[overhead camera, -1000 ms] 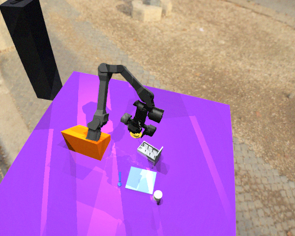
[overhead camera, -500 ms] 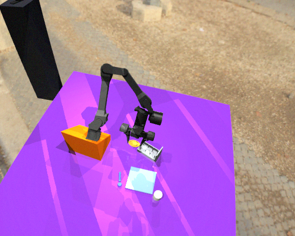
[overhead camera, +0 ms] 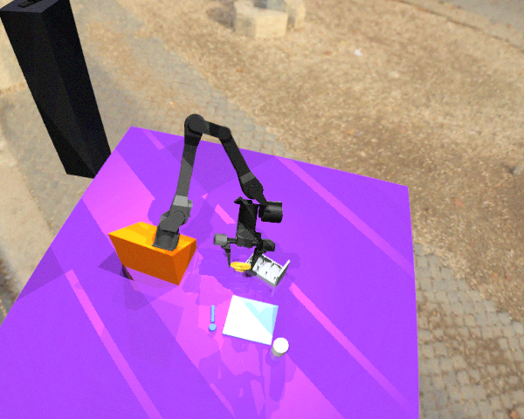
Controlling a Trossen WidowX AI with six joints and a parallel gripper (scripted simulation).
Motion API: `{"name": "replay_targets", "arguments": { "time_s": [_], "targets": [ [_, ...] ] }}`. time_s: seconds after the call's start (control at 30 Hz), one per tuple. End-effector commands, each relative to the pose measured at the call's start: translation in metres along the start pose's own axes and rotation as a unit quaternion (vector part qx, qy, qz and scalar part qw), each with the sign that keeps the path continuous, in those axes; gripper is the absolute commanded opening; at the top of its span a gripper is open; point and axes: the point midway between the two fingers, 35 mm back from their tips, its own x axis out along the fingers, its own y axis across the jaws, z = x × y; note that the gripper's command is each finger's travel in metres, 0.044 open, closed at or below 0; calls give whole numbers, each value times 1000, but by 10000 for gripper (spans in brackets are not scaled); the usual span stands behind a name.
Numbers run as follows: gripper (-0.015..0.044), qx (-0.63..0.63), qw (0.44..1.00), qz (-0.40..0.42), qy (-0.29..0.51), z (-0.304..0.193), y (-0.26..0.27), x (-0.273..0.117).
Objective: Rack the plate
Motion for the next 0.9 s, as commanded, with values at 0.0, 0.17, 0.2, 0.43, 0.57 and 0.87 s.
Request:
{"name": "replay_targets", "arguments": {
  "time_s": [0.0, 0.17, 0.2, 0.43, 0.57, 0.87],
  "targets": [
    [0, -23, 999, 24, -42, -2, 3, 6],
    [0, -50, 993, 55, -87, -5, 8, 11],
    [0, -55, 992, 62, -96, -6, 9, 11],
    [0, -87, 978, 112, -153, -13, 14, 13],
    [0, -103, 967, 143, -184, -18, 16, 13],
    [0, -129, 936, 218, -244, -30, 20, 6]
  ]
}}
